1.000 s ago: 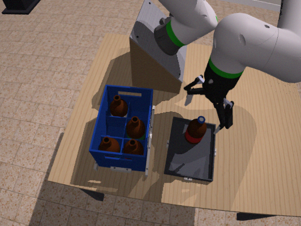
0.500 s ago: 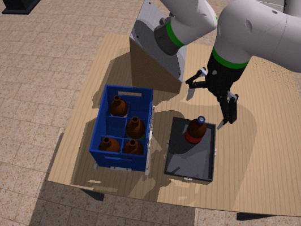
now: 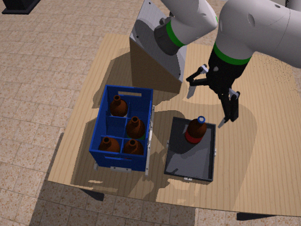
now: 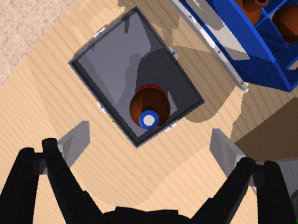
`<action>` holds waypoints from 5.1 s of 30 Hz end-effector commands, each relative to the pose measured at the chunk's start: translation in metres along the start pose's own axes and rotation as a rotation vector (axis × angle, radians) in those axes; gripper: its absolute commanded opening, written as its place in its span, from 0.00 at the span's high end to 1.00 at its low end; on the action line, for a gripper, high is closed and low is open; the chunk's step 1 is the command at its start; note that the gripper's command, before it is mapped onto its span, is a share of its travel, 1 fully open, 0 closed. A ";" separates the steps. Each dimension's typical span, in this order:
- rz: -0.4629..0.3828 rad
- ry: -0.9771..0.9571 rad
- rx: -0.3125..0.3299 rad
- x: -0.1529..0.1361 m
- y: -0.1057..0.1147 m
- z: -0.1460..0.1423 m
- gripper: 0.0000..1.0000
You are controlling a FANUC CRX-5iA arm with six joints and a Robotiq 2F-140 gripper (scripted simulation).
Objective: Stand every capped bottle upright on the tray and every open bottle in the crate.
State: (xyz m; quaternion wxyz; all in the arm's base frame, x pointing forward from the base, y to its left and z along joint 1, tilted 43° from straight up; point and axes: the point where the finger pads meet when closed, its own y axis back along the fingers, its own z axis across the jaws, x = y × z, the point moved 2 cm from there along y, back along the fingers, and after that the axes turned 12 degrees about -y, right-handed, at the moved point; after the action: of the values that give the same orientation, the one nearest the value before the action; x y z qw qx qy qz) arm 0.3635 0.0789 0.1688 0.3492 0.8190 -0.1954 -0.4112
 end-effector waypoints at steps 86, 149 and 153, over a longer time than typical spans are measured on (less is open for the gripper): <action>0.000 0.001 0.000 0.000 0.075 0.000 0.00; 0.000 0.001 0.000 0.000 0.075 0.000 0.00; 0.000 0.001 0.000 0.000 0.075 0.000 0.00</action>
State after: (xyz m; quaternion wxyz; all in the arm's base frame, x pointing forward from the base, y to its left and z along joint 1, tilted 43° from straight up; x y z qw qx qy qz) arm 0.3610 0.0280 0.2239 0.3493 0.8191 -0.1952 -0.4111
